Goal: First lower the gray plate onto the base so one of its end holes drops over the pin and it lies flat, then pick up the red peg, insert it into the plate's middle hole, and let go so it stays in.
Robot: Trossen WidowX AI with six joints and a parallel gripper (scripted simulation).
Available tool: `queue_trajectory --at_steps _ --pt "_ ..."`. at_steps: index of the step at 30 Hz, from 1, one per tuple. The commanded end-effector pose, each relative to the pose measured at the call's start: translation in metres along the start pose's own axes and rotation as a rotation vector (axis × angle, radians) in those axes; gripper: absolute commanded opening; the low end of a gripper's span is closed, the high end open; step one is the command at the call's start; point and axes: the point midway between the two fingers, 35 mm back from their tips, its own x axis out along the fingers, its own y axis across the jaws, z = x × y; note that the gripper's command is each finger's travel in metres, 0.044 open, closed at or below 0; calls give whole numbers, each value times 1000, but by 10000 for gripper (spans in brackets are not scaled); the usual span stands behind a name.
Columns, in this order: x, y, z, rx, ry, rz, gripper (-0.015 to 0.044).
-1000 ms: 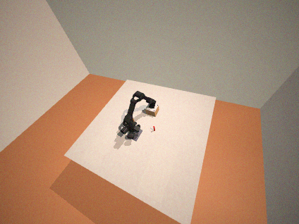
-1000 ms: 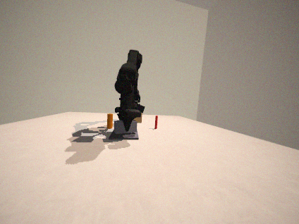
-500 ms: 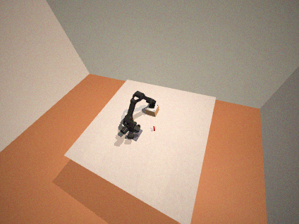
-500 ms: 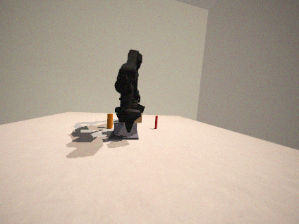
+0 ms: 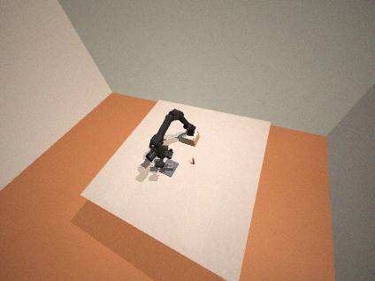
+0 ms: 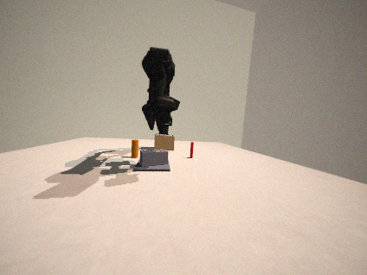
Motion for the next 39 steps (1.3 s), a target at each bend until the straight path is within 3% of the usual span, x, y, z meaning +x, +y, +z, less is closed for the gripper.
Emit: queue_trajectory --at_steps 1,5,20,39 --pt "-11 4 1 -5 -3 16 440" --pt "-11 3 12 118 -3 16 440" --pt "-15 11 111 1359 2 18 440" --pt "-14 38 177 2205 10 26 440"
